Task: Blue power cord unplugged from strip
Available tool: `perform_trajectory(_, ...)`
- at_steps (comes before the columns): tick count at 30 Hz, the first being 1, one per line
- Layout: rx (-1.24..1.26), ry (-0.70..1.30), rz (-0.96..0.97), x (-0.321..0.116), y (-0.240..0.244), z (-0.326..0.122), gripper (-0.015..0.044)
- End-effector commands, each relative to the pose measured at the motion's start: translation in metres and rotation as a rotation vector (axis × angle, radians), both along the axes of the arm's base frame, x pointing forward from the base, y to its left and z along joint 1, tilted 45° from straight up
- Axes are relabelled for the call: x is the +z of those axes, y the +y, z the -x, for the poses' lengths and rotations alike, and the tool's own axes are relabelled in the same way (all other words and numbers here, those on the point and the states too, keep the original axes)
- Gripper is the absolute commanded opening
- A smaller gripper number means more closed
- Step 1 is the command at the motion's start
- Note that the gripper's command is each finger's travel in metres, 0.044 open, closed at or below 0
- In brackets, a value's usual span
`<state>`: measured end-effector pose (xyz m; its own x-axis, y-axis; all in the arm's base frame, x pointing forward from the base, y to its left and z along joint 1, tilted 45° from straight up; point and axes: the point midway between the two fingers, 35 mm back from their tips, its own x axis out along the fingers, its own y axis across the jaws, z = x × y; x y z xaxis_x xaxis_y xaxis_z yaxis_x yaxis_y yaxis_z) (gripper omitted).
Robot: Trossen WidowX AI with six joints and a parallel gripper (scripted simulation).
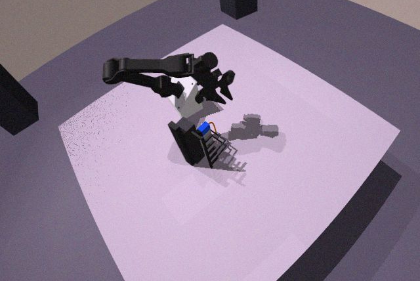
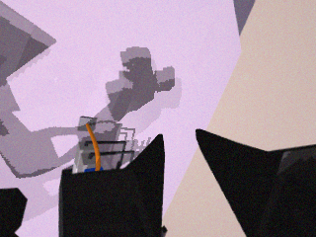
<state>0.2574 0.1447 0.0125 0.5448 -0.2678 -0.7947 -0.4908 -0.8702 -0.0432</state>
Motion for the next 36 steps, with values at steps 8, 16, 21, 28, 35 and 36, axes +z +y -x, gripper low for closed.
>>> perform_trajectory(8, -0.846, 0.12, 0.217, 0.008, -0.086, 0.001, 0.016)
perform_trajectory(16, -0.846, 0.12, 0.217, 0.008, -0.086, 0.001, 0.016)
perform_trajectory(21, -0.846, 0.12, 0.217, 0.008, -0.086, 0.001, 0.016)
perform_trajectory(28, -0.846, 0.12, 0.217, 0.012, -0.091, -0.001, 0.016)
perform_trajectory(35, -0.845, 0.12, 0.217, 0.02, -0.098, -0.005, 0.016)
perform_trajectory(36, -0.845, 0.12, 0.217, 0.021, -0.1, -0.005, 0.016)
